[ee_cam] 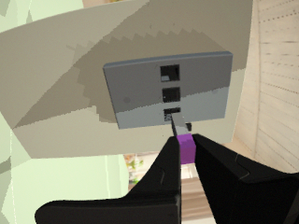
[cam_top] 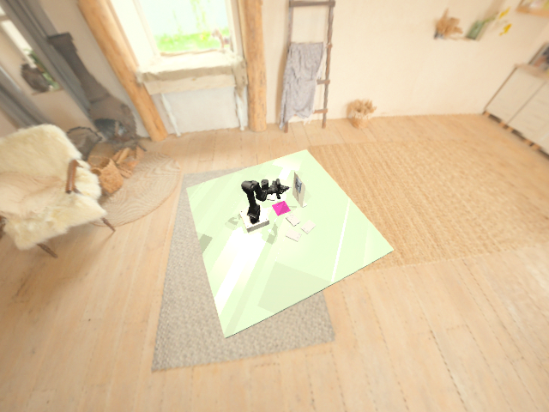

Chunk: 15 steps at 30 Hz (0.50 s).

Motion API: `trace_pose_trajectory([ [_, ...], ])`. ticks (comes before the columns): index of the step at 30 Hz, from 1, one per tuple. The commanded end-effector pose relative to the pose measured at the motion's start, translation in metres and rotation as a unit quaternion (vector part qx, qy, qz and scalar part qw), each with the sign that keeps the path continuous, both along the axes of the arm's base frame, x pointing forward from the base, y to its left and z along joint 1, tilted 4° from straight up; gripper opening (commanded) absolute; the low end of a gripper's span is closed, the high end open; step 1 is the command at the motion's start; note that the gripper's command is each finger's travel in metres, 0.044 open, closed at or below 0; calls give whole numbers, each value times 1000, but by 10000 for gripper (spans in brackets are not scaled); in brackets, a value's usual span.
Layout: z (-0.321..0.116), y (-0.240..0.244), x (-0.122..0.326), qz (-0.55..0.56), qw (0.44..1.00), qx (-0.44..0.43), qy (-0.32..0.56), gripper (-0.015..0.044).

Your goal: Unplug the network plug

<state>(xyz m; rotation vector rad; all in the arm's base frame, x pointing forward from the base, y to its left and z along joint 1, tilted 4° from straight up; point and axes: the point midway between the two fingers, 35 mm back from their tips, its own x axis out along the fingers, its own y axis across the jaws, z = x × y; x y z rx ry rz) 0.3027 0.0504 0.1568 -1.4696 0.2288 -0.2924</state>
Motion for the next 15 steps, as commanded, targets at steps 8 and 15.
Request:
trace_pose_trajectory([
  [8, 15, -1, -3, -1, 1000, 0, 0, 0],
  [15, 25, -3, -6, -1, 1000, -1, 0, 0],
])
